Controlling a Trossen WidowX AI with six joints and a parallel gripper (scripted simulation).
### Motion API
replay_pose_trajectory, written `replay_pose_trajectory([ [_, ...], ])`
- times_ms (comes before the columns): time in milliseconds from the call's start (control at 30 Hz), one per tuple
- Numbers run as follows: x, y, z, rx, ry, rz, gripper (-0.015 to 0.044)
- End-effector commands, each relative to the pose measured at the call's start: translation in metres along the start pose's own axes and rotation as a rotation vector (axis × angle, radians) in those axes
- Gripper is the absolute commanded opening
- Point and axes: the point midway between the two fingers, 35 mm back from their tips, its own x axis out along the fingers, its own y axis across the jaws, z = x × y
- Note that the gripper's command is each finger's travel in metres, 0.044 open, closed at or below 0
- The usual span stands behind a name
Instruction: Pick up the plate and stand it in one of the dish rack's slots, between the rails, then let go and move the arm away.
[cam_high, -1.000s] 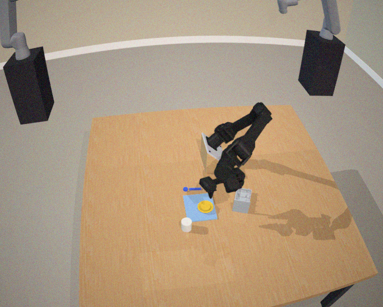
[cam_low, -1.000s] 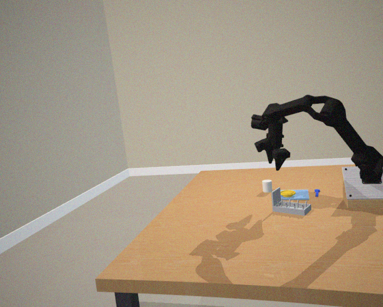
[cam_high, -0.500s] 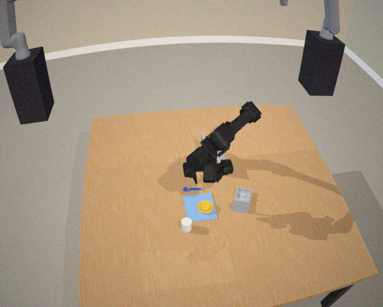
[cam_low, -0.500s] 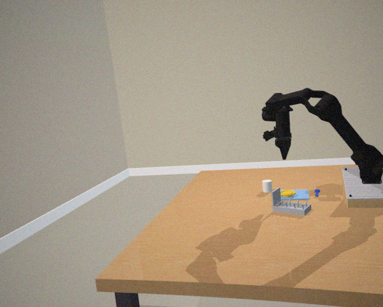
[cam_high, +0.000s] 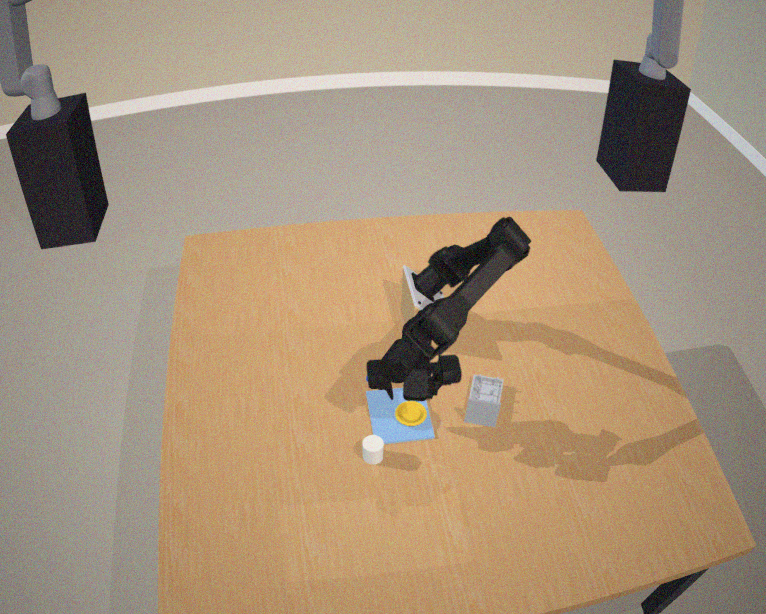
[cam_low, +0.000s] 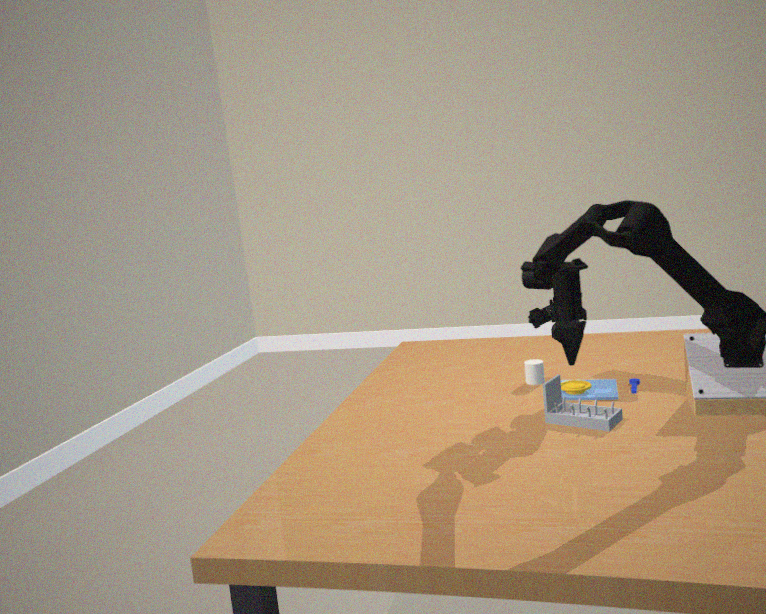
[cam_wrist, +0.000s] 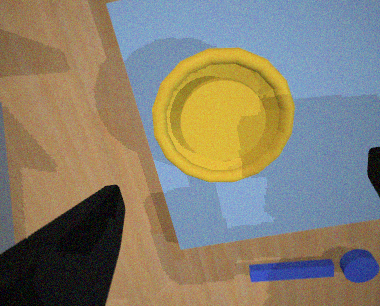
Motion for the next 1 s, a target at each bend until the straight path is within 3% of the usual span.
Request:
replay_pose_trajectory([
  [0, 0.012, 0.004, -0.001, 0.004, -0.014, 0.002, 0.0400],
  [967, 0.056, 0.003, 0.000, 0.005, -0.014, 0.002, 0.0400],
])
